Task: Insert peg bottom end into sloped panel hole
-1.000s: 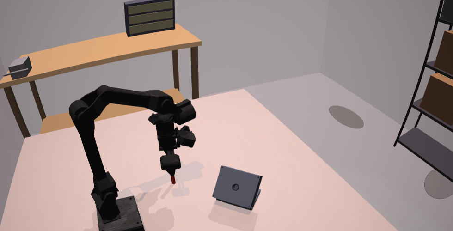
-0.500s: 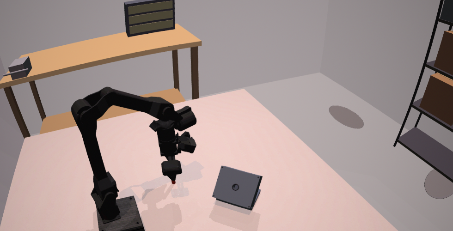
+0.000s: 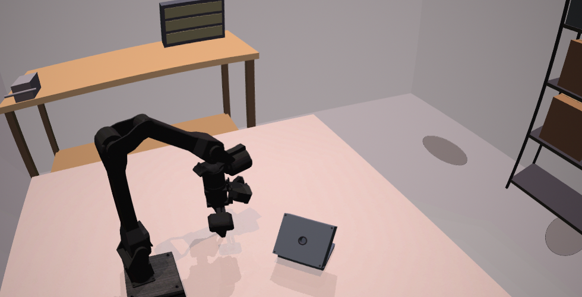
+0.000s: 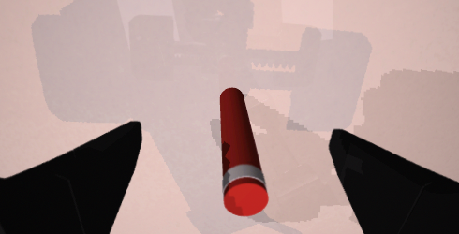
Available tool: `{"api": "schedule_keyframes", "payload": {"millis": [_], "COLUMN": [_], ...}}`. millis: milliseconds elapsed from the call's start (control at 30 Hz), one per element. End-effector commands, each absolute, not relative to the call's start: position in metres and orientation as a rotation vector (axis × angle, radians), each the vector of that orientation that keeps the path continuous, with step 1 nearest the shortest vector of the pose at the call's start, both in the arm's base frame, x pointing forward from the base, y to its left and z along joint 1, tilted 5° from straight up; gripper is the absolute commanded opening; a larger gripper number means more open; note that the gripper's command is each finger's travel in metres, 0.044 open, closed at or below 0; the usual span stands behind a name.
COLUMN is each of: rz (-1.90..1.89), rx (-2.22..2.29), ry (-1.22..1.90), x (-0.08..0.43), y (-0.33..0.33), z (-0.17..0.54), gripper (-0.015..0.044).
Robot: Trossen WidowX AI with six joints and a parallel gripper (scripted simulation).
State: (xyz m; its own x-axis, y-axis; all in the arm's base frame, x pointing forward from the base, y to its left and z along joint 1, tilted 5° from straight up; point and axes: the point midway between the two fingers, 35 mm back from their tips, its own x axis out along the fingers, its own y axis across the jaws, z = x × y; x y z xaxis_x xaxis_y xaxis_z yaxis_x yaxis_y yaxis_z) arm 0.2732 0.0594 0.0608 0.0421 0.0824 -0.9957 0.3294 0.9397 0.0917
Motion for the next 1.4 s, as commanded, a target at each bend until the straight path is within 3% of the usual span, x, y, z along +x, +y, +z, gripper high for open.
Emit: {"api": "schedule_keyframes", "payload": {"millis": [0,400,633,1367], "rz": [-0.193,-0.193,-0.193,-0.195], "rx": [0.334,0.334,0.334,0.339], "ry": [1.524,1.524,1.524,1.525], "x": [0.274,0.274,0.274,0.274], "y": [0.059,0.059,0.059,0.053], "z": [0.062,0.062,0.062,0.130], "gripper": [0.0361,0.0046,0.0000,0.0000]}}
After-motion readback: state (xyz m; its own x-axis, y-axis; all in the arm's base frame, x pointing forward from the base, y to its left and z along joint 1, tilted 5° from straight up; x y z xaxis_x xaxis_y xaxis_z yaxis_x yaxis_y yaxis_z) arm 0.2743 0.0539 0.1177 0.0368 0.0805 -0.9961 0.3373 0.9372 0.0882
